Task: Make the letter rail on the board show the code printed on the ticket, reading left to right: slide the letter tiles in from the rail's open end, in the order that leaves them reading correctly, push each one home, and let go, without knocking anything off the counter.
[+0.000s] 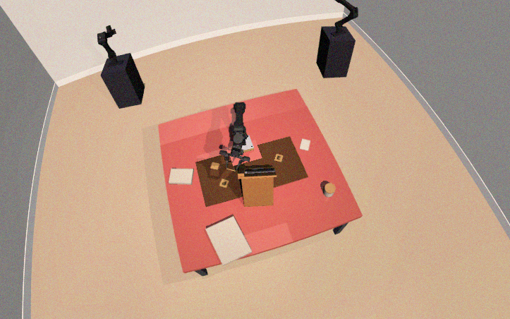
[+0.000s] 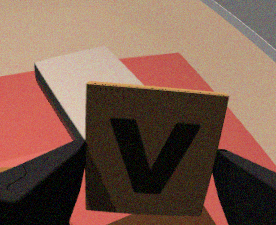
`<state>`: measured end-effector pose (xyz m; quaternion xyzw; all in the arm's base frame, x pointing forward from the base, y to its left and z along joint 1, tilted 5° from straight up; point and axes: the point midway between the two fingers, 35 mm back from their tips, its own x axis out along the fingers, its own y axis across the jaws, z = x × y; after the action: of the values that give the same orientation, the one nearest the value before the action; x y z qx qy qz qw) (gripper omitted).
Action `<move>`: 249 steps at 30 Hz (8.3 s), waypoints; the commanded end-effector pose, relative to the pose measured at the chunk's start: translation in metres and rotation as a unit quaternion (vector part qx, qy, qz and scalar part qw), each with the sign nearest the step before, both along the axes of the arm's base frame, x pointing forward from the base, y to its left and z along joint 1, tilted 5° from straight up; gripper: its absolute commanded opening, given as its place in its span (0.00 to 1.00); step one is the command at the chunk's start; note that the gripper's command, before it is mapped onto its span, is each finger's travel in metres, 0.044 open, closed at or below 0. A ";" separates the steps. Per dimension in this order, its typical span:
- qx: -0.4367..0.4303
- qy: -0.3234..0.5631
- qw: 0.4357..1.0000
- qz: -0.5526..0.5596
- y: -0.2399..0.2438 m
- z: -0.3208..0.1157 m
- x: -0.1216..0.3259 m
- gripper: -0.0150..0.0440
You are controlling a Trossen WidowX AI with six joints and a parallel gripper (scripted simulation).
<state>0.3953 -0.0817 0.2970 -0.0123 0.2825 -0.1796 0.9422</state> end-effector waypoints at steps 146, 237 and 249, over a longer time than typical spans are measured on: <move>0.112 0.070 0.984 0.122 0.344 -0.129 -0.046 0.25; 0.110 0.070 0.984 0.121 0.298 -0.133 -0.050 0.25; 0.110 0.070 0.984 0.121 0.292 -0.134 -0.050 0.25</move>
<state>0.3467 0.2125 0.1655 0.0463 0.3589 -0.0327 0.9316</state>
